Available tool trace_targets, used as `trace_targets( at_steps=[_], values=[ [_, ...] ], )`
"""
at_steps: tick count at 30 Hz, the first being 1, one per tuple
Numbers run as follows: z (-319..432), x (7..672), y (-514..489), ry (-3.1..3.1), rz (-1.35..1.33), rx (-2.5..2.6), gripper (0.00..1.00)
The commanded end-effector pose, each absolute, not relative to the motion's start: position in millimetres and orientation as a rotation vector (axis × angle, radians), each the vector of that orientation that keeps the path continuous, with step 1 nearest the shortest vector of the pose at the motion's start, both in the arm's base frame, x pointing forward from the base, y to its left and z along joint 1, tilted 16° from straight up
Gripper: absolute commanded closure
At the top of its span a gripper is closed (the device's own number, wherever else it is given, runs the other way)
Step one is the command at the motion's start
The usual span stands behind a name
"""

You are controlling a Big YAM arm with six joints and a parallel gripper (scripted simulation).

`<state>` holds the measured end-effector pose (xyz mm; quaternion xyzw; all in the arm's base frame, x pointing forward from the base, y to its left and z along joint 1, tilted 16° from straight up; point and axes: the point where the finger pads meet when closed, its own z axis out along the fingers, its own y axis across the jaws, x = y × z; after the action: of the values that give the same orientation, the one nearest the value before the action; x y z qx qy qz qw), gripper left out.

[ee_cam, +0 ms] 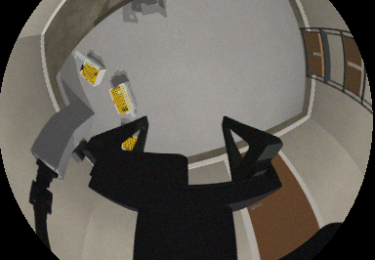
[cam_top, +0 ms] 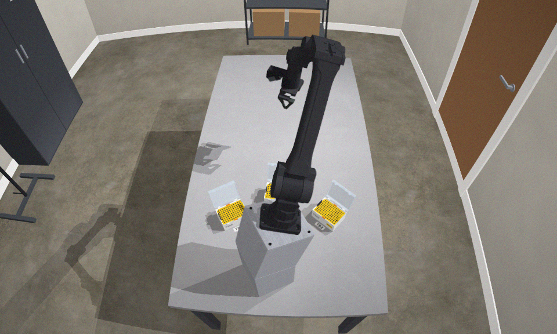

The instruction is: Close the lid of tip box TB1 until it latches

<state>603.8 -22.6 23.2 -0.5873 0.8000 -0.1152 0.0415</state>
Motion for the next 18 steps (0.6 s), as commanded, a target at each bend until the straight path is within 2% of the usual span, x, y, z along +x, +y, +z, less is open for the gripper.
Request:
trace_targets(
  at_steps=[1, 17, 18],
  values=[
    [31.9, 608.6, -20.9, 2.434, -0.366, -1.788, 0.0],
    [31.9, 608.6, -20.9, 2.434, -0.366, -1.788, 0.0],
    [41.6, 609.7, -19.1, 2.423, -0.439, -1.758, 1.0]
  ],
)
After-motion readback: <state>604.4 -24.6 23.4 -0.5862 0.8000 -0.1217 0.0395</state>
